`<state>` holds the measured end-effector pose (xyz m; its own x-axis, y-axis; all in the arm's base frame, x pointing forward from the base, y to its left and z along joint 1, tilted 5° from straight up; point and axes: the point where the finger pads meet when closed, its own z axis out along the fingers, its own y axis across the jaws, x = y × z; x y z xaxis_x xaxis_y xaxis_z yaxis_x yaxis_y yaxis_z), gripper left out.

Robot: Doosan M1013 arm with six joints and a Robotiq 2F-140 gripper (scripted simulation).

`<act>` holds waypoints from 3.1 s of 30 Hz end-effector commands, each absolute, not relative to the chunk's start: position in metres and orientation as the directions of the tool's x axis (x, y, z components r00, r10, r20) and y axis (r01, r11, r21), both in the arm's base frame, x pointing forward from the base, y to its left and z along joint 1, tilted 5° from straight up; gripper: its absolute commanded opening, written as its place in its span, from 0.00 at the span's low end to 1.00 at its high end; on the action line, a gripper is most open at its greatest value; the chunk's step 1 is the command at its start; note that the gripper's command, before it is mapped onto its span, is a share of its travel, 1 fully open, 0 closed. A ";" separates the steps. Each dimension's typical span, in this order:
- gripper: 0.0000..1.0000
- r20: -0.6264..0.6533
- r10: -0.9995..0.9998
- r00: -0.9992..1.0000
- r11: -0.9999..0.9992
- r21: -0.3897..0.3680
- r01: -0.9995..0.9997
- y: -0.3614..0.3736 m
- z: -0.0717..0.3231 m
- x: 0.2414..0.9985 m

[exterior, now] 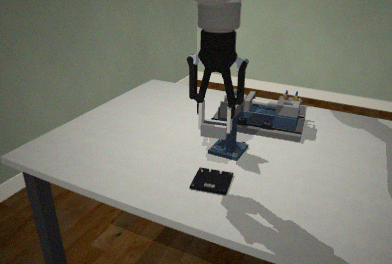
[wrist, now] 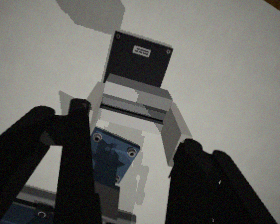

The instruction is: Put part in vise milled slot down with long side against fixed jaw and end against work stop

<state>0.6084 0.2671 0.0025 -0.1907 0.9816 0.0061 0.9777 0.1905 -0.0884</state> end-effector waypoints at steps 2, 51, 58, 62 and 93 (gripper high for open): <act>0.00 0.005 0.980 -0.197 0.196 -0.085 0.977 0.267 0.025 0.612; 0.00 0.005 0.980 -0.197 0.196 -0.085 0.977 0.267 0.089 0.618; 0.00 0.005 0.980 -0.197 0.196 -0.085 0.977 0.267 0.089 0.618; 0.00 0.005 0.980 -0.197 0.196 -0.085 0.977 0.267 0.089 0.618; 0.00 0.024 0.983 -0.184 0.185 -0.074 0.980 0.273 0.089 0.620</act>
<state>0.6168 0.2714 0.0857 -0.1891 0.9819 0.0133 0.9781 0.1896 -0.0860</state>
